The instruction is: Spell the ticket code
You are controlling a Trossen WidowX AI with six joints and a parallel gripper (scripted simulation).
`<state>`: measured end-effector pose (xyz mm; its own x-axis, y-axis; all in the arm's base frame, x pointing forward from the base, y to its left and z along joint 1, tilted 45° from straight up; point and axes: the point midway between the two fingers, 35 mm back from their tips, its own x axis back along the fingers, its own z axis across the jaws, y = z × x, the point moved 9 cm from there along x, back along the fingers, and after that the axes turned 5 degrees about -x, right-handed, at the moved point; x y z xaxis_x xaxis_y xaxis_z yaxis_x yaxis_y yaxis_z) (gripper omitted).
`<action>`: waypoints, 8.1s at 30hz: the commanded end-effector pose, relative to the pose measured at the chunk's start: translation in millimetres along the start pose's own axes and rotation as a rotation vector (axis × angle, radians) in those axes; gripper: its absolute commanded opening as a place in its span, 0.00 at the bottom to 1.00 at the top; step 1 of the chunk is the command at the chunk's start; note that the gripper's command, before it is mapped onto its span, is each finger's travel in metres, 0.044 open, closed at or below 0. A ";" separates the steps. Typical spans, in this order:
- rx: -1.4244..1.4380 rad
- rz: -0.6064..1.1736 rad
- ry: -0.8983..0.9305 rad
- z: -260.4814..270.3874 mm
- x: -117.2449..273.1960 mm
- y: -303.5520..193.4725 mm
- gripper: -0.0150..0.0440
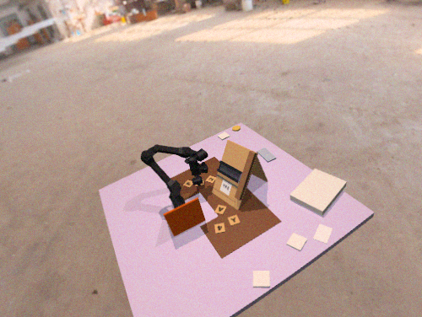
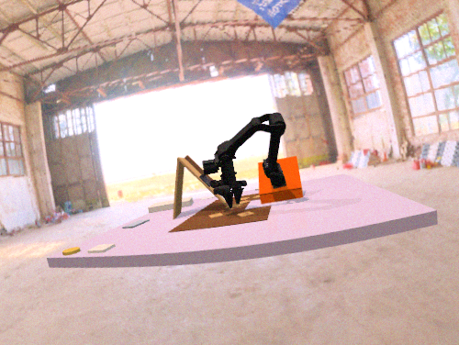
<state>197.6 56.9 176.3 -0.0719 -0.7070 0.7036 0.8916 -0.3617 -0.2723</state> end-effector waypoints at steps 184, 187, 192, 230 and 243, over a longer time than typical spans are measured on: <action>0.542 -0.892 0.356 -58.5 70.7 62.1 0.25; 0.542 -0.892 0.356 -59.6 70.8 63.0 0.25; 0.543 -0.892 0.355 -61.3 70.8 64.4 0.25; 0.543 -0.892 0.355 -74.8 71.1 75.1 0.25; 0.543 -0.892 0.355 -79.2 71.3 78.8 0.25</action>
<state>226.8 -69.3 154.2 -0.8357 -0.4876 0.2529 0.5261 -0.5785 0.6234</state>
